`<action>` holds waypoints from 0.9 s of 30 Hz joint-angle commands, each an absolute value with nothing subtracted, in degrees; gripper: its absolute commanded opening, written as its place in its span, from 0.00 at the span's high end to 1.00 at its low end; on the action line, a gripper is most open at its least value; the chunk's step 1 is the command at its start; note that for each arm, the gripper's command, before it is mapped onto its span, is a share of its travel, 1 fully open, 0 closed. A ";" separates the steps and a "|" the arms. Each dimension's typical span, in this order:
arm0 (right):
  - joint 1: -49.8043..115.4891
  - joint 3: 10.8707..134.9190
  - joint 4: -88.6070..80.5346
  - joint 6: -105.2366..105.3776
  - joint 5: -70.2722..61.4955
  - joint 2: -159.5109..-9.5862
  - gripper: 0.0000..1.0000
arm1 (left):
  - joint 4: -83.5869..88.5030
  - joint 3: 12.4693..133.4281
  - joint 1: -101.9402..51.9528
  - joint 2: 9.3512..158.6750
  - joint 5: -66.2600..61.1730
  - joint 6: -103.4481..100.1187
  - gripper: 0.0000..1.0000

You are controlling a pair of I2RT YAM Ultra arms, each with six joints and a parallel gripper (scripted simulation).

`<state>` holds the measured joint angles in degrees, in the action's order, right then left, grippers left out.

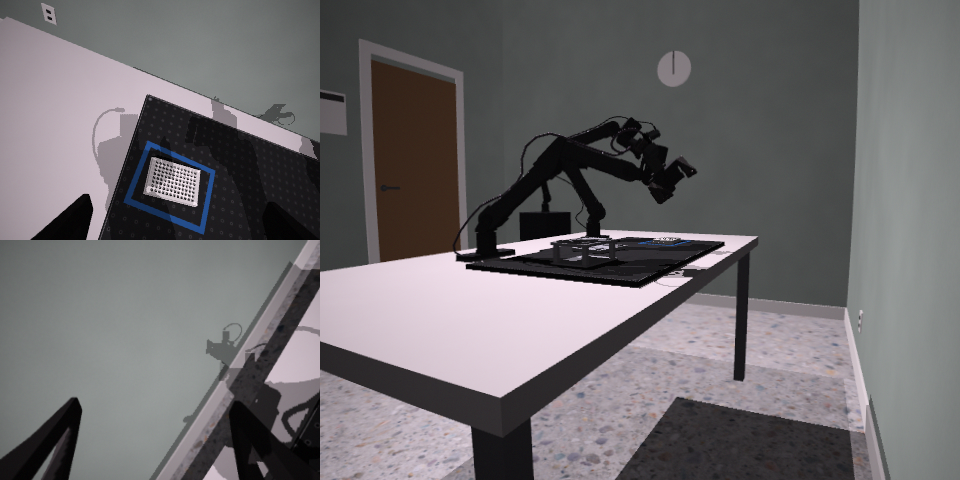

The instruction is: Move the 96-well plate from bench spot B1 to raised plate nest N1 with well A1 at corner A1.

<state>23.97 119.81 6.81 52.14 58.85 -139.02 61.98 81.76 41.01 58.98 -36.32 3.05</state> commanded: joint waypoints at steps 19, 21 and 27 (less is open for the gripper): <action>23.98 120.02 7.13 51.52 58.13 -138.63 0.00 | 61.13 82.03 41.02 58.93 -35.62 3.10 0.00; 24.70 118.78 7.74 49.82 56.09 -137.43 0.00 | 60.01 80.95 40.14 58.31 -33.61 3.51 0.00; 29.68 109.76 7.48 42.06 47.65 -128.42 0.00 | 56.19 73.66 31.74 56.88 -25.46 3.66 0.00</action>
<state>25.93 112.79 6.87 47.18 53.15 -135.33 58.22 77.08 35.51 58.67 -30.06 3.18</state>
